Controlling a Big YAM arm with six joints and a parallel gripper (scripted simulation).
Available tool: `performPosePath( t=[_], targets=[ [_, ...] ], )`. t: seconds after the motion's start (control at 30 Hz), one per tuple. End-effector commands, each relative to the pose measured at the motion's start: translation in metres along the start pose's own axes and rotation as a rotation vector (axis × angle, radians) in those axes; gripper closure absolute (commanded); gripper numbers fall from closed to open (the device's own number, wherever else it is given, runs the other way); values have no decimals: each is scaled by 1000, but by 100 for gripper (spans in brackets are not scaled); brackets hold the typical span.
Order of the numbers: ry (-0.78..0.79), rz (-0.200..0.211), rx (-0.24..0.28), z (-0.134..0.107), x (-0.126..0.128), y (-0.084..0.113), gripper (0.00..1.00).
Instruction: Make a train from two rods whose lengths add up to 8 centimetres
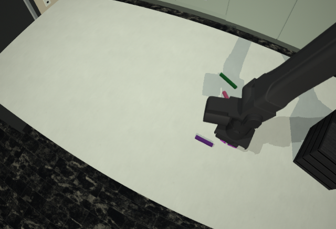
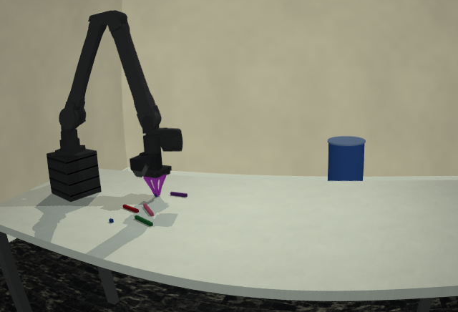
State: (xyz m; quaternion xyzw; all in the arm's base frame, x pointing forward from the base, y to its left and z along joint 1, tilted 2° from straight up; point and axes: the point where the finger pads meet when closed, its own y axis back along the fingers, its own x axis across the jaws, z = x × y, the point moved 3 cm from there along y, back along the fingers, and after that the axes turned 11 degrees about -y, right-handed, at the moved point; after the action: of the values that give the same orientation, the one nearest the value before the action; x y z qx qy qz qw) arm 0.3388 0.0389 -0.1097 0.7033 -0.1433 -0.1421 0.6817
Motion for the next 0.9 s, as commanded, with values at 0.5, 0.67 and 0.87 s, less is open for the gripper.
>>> performPosePath(
  t=[0.5, 0.67, 0.87],
  targets=[
    [13, 39, 19, -12, 15, 4, 96],
    [13, 39, 19, -12, 15, 4, 96],
    [13, 39, 19, -12, 15, 4, 96]
  ],
)
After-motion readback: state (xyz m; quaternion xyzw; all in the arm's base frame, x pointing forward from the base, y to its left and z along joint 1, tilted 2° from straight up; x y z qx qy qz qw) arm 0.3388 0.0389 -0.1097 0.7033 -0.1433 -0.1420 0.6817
